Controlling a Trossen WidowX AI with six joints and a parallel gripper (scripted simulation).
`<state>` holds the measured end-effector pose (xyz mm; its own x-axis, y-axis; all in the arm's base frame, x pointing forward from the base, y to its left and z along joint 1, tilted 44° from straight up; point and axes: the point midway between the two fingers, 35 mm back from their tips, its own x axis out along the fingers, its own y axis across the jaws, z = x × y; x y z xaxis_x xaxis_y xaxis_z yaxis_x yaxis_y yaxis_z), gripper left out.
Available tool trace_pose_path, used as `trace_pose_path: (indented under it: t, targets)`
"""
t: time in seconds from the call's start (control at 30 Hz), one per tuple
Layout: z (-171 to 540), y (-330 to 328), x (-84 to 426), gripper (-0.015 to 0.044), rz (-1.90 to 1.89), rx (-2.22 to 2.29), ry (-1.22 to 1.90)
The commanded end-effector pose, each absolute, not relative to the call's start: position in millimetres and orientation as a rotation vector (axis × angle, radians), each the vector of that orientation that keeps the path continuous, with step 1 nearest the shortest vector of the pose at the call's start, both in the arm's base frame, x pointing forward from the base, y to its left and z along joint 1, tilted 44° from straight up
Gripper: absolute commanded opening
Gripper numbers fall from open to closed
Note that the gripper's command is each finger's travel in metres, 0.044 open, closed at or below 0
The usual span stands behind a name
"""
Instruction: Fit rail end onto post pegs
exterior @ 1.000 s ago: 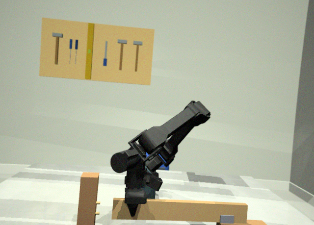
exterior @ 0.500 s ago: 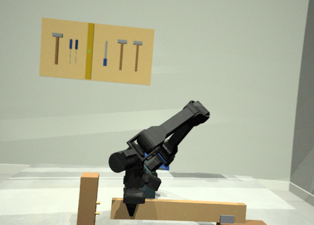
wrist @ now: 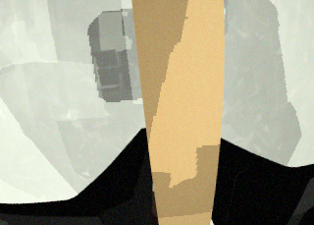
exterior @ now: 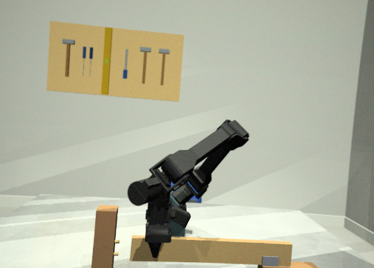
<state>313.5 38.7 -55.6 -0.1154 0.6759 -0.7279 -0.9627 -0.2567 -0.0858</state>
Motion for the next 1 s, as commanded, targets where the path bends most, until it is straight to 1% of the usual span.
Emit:
trace_pose_path:
  t: [0.0, 0.97]
  targets:
    - [-55.2, 33.5, 317.1, 0.0000, 1.667, -0.803, 0.493]
    - [-60.2, 28.1, 319.1, 0.0000, 1.667, -0.804, 0.493]
